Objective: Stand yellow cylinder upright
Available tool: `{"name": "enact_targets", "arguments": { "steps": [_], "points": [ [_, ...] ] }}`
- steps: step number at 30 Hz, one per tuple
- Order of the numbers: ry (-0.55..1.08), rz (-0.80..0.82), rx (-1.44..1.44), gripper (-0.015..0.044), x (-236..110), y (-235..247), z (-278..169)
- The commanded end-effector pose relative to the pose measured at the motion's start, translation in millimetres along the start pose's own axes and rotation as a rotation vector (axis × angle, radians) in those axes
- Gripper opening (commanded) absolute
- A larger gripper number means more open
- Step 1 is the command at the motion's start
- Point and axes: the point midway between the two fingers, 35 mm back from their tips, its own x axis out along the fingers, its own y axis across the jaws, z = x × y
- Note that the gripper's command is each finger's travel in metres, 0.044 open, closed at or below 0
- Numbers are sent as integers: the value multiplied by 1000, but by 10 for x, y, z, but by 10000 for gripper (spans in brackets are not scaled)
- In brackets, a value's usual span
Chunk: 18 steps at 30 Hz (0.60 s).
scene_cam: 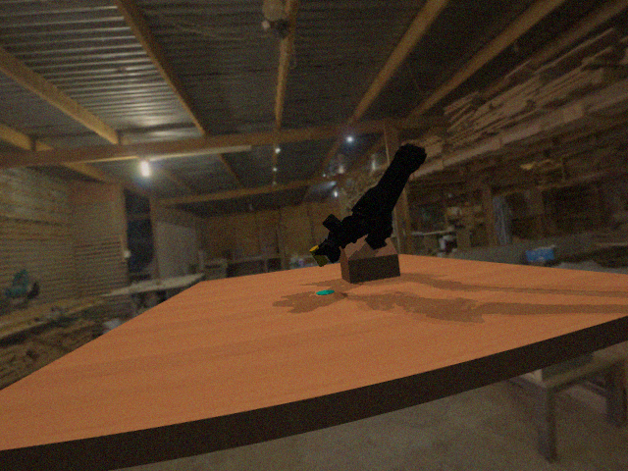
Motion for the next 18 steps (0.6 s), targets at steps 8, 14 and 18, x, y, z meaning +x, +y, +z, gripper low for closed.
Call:
{"name": "enact_targets", "arguments": {
  "steps": [8,14,18],
  "points": [
    [-65,30,51,105,-41,4,20],
    [-97,49,79,105,-66,13,32],
    [-117,62,99,105,-84,19,41]
  ]
}}
